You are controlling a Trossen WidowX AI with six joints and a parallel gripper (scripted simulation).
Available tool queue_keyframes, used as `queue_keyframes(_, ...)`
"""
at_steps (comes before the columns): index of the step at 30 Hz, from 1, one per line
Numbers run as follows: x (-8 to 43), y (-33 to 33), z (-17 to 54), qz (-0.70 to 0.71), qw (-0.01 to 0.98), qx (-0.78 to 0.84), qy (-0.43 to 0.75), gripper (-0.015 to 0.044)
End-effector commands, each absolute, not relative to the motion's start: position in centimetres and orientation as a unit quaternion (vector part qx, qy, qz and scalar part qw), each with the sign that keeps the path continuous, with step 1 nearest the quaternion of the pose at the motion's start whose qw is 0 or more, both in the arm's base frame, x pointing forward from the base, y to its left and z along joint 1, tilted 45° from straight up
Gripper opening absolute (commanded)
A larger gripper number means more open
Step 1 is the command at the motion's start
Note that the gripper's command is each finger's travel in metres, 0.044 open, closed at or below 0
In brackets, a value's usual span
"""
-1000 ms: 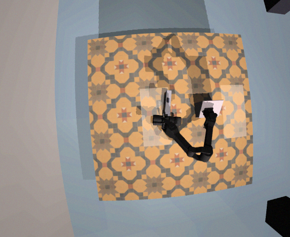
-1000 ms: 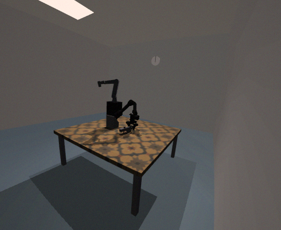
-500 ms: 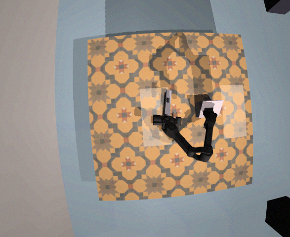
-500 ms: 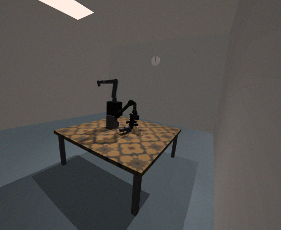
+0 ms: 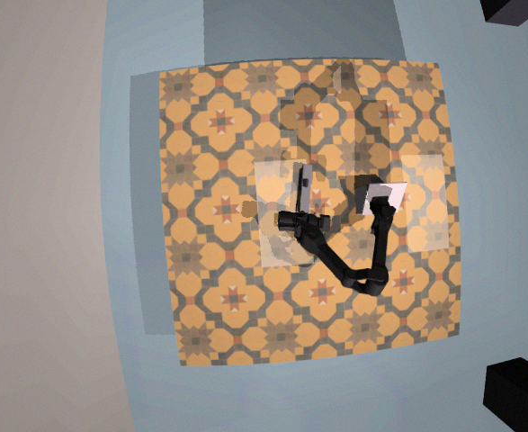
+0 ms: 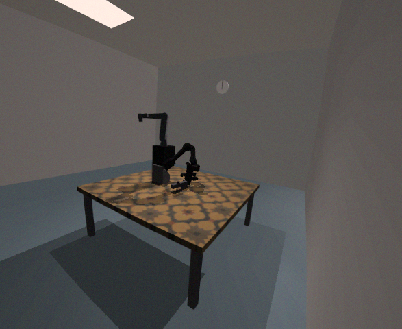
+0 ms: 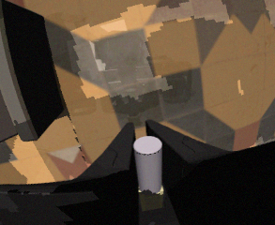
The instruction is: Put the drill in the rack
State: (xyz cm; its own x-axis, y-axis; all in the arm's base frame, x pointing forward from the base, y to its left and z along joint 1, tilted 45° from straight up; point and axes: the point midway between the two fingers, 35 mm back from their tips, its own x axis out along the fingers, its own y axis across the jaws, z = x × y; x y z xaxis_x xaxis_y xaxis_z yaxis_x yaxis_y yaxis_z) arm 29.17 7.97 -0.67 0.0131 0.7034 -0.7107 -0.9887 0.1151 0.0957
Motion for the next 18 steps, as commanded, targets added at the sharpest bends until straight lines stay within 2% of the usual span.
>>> queue_keyframes(1, 29.3, 8.4, -0.2, 0.627, 0.677, -0.224, 0.315, 0.0)
queue_keyframes(18, 29.7, 9.9, 1.5, 0.627, 0.677, -0.224, 0.314, 0.0)
